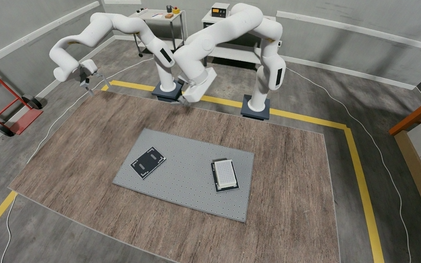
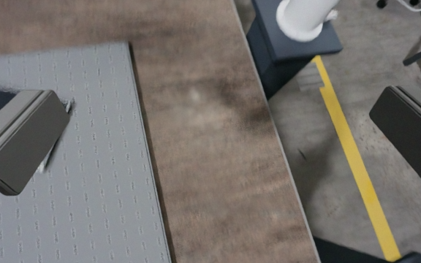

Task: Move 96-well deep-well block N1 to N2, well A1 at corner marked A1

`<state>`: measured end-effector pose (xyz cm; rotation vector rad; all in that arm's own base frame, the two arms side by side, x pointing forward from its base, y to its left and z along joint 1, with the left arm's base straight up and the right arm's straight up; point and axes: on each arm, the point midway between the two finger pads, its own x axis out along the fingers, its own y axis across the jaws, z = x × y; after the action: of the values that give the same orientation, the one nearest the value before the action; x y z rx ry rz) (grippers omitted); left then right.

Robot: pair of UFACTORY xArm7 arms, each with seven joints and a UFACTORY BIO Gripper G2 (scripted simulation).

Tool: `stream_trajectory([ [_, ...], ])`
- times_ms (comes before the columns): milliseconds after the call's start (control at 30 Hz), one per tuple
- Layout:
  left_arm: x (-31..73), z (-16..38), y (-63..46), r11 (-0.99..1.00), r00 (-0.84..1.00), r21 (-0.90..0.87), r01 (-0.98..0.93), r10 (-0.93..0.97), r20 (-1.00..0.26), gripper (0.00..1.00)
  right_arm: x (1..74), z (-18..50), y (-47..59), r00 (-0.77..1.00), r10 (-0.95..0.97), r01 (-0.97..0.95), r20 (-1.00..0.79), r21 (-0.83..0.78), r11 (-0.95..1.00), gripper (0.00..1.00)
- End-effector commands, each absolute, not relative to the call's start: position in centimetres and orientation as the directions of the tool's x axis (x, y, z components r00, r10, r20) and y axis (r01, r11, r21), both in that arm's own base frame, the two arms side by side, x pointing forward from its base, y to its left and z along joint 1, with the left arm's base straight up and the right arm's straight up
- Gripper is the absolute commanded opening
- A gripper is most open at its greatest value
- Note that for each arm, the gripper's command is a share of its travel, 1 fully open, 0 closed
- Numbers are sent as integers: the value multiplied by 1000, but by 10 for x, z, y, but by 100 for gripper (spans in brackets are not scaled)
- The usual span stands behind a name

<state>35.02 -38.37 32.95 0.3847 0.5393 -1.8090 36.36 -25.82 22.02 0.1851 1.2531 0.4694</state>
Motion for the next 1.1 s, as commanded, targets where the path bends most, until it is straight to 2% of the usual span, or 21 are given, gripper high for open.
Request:
stream_trajectory([
  [0, 352, 328, -348, -193, -258, -173, 966, -779, -571, 100, 364, 222, -259, 236, 436, -241, -868, 383, 892, 100],
  [1067, 326, 313, -124, 147, -85, -184, 972, -510, -856, 100, 364, 222, -259, 236, 436, -241, -868, 383, 892, 100],
])
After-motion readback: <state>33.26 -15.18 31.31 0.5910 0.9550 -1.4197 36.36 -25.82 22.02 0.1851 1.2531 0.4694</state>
